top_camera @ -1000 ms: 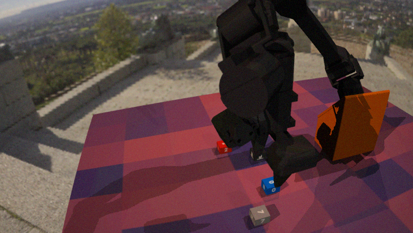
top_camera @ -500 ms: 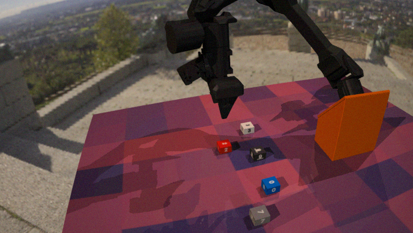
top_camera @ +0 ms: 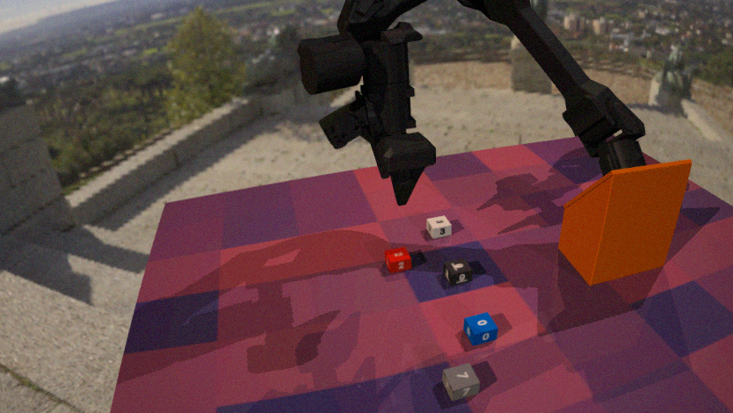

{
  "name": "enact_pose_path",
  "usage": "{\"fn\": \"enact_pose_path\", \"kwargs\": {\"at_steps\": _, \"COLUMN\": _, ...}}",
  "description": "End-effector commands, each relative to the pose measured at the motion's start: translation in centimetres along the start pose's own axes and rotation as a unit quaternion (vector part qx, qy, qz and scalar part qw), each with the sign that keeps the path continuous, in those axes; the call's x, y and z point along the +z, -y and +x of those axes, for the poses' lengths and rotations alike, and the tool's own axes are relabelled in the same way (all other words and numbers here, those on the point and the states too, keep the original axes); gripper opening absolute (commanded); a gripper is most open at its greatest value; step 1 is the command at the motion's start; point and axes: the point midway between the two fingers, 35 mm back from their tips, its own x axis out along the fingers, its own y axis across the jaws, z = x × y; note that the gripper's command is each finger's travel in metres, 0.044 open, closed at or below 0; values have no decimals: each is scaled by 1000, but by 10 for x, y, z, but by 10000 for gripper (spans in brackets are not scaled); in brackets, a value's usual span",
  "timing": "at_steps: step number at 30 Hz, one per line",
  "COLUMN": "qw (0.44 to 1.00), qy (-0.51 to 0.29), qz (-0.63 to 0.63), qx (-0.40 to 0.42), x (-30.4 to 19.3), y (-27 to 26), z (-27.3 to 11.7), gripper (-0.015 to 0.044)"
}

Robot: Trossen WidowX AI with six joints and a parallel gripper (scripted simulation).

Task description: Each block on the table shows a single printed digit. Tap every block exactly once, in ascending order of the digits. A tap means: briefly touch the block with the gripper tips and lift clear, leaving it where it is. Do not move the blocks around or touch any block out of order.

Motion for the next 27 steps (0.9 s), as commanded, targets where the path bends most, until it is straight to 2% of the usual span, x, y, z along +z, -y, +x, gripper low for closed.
{"fn": "enact_pose_path", "kwargs": {"at_steps": 1, "qw": 1000, "qy": 1, "qz": -2, "qx": -3, "x": 0, "y": 1, "z": 0, "gripper": 400}}
{"fn": "enact_pose_path", "kwargs": {"at_steps": 8, "qw": 1000, "qy": 1, "qz": -2, "qx": -2, "x": 0, "y": -2, "z": 0, "gripper": 400}}
{"fn": "enact_pose_path", "kwargs": {"at_steps": 14, "qw": 1000, "qy": 3, "qz": -5, "qx": 9, "x": -24, "y": -101, "z": -3, "gripper": 400}}
{"fn": "enact_pose_path", "kwargs": {"at_steps": 19, "qw": 1000, "qy": 0, "qz": -3, "qx": 2, "x": -64, "y": -170, "z": 0, "gripper": 400}}
{"fn": "enact_pose_path", "kwargs": {"at_steps": 25, "qw": 1000, "qy": 0, "qz": -2, "qx": 1, "x": -68, "y": -174, "z": 0, "gripper": 400}}
{"fn": "enact_pose_path", "kwargs": {"at_steps": 27, "qw": 1000, "qy": 0, "qz": -3, "qx": 2, "x": -66, "y": -175, "z": 14, "gripper": 348}}
